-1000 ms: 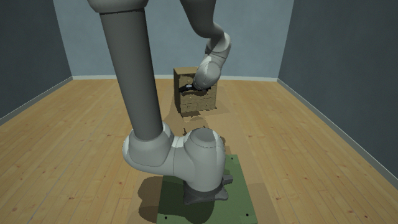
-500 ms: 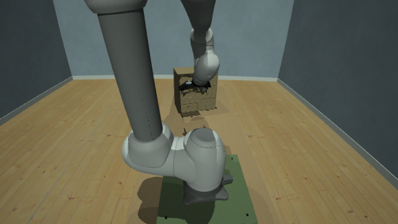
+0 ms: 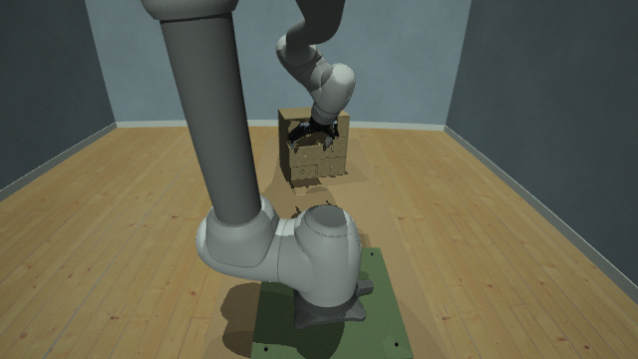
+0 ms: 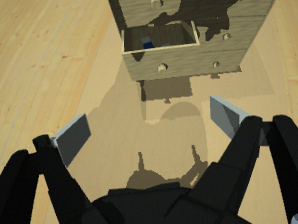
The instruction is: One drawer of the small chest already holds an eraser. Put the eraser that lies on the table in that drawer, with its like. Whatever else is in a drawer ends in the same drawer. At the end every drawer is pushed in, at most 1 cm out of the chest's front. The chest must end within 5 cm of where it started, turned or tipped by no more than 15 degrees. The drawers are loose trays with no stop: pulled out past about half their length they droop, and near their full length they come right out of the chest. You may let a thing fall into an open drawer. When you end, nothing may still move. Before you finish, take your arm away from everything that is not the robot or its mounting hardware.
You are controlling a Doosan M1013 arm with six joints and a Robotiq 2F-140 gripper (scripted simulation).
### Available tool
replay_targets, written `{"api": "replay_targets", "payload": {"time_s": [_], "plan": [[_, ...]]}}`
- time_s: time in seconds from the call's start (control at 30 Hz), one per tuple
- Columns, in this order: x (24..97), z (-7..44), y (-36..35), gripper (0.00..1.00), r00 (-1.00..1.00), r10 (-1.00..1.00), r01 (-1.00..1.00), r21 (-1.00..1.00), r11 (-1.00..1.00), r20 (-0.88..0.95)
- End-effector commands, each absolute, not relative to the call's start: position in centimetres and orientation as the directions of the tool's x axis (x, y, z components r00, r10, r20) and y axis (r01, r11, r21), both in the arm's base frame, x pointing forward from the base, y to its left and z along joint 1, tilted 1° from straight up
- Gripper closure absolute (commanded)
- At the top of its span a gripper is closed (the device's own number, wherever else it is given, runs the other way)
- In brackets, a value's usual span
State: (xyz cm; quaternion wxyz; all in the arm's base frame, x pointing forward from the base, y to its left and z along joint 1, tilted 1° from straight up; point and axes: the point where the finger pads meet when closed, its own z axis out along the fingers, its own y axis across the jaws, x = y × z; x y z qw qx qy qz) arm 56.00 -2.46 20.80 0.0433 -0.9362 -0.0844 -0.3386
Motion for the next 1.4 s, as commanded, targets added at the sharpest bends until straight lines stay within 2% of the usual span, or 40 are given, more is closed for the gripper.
{"api": "replay_targets", "payload": {"time_s": [0.0,0.5,0.87,1.37], "plan": [[56.2,21.3,-2.0,0.0,0.888,0.132,0.15,-0.006,-0.989,0.44],[56.2,22.5,-2.0,0.0,0.985,0.149,0.15,-0.006,-0.989,0.091],[56.2,22.8,-2.0,0.0,0.989,0.15,0.15,-0.006,-0.989,0.017],[56.2,22.8,-2.0,0.0,0.989,0.15,0.15,-0.005,-0.989,0.008]]}}
